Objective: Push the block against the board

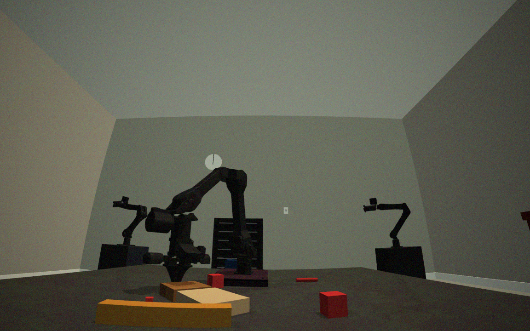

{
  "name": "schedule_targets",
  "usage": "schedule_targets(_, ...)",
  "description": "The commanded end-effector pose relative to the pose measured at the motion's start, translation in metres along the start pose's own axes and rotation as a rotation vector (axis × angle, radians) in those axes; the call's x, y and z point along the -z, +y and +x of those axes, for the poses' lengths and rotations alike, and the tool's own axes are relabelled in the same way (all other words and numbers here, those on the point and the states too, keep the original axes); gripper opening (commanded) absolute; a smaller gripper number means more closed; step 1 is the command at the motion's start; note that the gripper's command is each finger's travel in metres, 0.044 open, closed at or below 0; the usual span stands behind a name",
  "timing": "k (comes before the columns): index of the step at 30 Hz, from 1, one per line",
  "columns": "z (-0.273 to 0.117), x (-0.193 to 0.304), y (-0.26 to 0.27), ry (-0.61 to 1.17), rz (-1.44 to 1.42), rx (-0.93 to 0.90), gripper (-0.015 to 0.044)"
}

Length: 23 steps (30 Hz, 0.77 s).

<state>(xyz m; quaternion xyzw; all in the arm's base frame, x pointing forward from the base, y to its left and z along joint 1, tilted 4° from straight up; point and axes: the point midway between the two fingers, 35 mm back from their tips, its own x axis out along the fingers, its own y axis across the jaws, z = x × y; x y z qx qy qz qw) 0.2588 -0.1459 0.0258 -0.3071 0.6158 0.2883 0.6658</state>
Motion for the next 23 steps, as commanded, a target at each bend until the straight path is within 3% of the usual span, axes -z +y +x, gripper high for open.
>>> schedule_targets(1,-0.001,-0.009,-0.001,-0.008,0.002,0.002,0.0)
schedule_targets(13,-0.001,-0.028,0.0,-0.01,0.002,0.002,0.0)
schedule_targets(23,-0.001,-0.016,-0.001,-0.009,0.002,0.002,0.0)
